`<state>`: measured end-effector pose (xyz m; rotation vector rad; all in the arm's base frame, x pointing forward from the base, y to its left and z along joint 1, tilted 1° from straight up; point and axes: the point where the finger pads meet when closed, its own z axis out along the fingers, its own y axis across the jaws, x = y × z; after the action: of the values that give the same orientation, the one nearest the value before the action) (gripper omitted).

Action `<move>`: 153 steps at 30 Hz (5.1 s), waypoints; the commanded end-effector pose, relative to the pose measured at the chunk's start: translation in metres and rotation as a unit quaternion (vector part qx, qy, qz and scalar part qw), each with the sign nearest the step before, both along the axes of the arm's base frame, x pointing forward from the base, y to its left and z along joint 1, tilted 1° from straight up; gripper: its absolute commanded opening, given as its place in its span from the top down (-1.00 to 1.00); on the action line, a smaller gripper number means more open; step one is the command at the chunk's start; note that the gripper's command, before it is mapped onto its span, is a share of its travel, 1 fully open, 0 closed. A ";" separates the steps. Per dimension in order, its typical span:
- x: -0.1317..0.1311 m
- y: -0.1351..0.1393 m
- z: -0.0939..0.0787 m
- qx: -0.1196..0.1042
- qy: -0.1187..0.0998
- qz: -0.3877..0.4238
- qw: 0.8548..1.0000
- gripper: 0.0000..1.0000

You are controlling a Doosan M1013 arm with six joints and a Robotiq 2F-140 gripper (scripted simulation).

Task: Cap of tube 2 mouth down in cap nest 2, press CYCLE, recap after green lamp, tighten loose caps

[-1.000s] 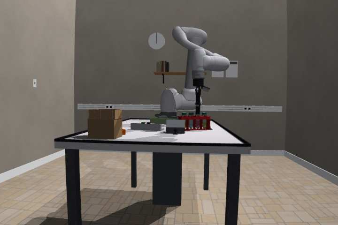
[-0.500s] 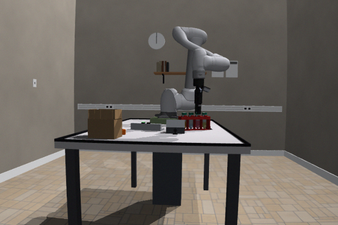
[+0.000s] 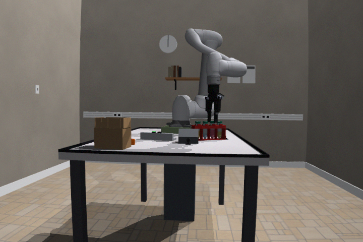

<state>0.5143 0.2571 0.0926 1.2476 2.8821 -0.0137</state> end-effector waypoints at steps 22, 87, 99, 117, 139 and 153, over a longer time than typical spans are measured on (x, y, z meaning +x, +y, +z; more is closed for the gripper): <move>0.000 0.000 0.001 0.008 0.004 0.094 0.996 0.41; 0.000 0.000 0.001 0.007 0.004 -0.090 0.996 0.18; 0.000 0.000 0.001 0.008 0.004 0.094 0.996 0.18; 0.000 0.000 0.001 0.008 0.004 0.094 0.996 0.41; 0.000 0.000 0.001 0.006 0.004 -0.340 0.940 0.41; 0.000 0.000 0.001 0.004 0.003 -0.417 0.909 0.18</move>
<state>0.5143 0.2569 0.0925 2.3415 2.1188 -0.0022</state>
